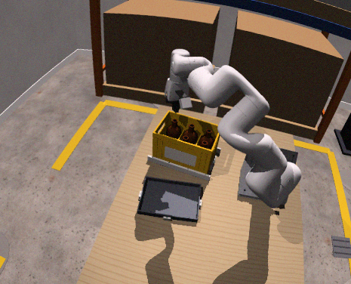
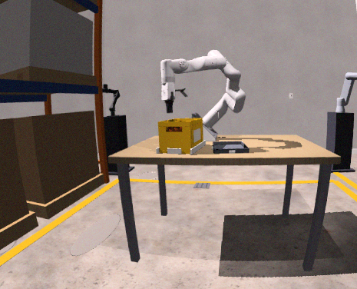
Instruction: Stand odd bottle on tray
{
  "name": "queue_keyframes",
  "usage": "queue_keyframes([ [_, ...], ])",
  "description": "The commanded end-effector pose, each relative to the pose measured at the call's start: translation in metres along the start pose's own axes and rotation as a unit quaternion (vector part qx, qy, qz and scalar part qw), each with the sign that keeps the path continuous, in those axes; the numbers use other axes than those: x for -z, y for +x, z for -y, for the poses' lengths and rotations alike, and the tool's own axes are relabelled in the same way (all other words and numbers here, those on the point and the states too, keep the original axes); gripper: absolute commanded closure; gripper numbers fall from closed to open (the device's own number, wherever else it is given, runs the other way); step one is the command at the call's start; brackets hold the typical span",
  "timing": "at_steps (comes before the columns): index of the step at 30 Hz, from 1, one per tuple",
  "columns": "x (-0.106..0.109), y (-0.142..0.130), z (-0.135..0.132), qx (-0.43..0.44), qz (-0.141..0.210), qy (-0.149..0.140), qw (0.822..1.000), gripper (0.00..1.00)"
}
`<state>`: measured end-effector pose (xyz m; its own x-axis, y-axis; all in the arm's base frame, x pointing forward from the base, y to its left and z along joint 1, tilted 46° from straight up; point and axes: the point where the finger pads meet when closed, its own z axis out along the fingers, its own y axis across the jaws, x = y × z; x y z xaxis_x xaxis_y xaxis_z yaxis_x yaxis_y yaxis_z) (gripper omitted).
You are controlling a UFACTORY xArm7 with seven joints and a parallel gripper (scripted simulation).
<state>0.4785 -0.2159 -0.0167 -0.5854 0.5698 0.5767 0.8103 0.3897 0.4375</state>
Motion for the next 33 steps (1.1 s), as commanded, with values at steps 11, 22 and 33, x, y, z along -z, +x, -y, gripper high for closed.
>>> queue_keyframes([
  [11,0.003,0.058,-0.063,0.003,0.003,-0.001,1.000,1.00],
  [22,0.003,0.058,-0.063,0.003,0.003,-0.001,1.000,0.35],
  [33,0.003,0.058,-0.063,0.003,0.003,-0.001,1.000,0.35],
])
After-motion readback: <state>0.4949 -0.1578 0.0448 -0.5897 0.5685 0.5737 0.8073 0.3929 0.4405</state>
